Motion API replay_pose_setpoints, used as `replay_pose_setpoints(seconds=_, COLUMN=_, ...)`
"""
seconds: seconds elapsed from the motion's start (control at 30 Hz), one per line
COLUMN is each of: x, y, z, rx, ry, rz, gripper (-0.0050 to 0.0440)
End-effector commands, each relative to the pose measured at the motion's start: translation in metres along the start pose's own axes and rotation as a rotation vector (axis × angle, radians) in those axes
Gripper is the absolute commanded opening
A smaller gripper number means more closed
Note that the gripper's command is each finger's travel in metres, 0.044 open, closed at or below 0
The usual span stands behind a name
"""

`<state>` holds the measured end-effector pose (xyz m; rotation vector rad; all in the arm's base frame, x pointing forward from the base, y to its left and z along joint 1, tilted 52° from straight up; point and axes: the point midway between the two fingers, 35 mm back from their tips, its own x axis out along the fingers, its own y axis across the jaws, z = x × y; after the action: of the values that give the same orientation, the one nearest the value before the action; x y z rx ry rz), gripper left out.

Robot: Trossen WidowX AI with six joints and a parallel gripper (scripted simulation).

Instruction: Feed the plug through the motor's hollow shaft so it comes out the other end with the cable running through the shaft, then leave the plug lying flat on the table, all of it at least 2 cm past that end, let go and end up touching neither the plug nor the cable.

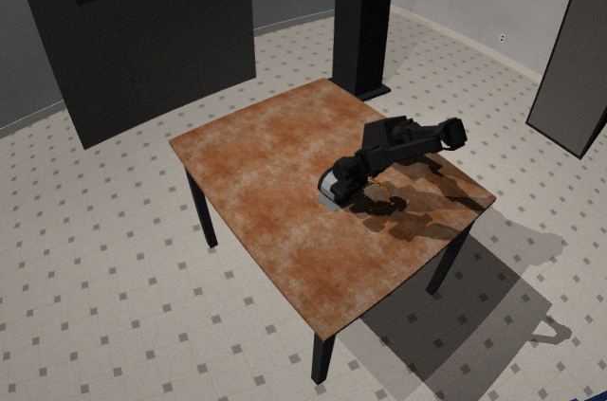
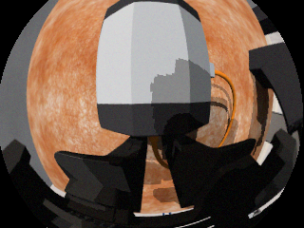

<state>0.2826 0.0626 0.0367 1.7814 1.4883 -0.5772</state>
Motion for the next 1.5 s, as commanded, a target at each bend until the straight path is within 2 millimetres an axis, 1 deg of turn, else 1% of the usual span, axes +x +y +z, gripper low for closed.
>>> replay_pose_setpoints(seconds=0.0, x=0.000, y=0.000, z=0.001, rx=-0.006, ry=0.002, rz=0.001, gripper=0.0000)
replay_pose_setpoints(seconds=0.6, x=0.000, y=0.000, z=0.001, rx=0.000, ry=0.000, rz=0.000, gripper=0.0000)
replay_pose_setpoints(seconds=0.7, x=0.000, y=0.000, z=0.001, rx=0.000, ry=0.000, rz=0.000, gripper=0.0072)
replay_pose_setpoints(seconds=0.77, x=0.000, y=0.000, z=0.001, rx=0.000, ry=0.000, rz=0.000, gripper=0.0072)
replay_pose_setpoints(seconds=0.8, x=0.000, y=0.000, z=0.001, rx=0.000, ry=0.000, rz=0.000, gripper=0.0096)
replay_pose_setpoints(seconds=0.83, x=0.000, y=0.000, z=0.001, rx=0.000, ry=0.000, rz=0.000, gripper=0.0100)
replay_pose_setpoints(seconds=1.1, x=0.000, y=0.000, z=0.001, rx=0.000, ry=0.000, rz=0.000, gripper=0.0100)
replay_pose_setpoints(seconds=1.13, x=-0.001, y=0.000, z=-0.001, rx=0.000, ry=0.000, rz=0.000, gripper=0.0100)
replay_pose_setpoints(seconds=1.23, x=-0.010, y=0.000, z=-0.023, rx=-0.005, ry=0.002, rz=0.001, gripper=0.0100)
replay_pose_setpoints(seconds=1.27, x=-0.011, y=0.000, z=-0.025, rx=-0.006, ry=0.002, rz=0.001, gripper=0.0100)
replay_pose_setpoints(seconds=1.37, x=-0.011, y=0.000, z=-0.025, rx=-0.006, ry=0.002, rz=0.001, gripper=0.0100)
replay_pose_setpoints(seconds=1.47, x=-0.001, y=0.000, z=-0.014, rx=-0.007, ry=0.002, rz=0.001, gripper=0.0100)
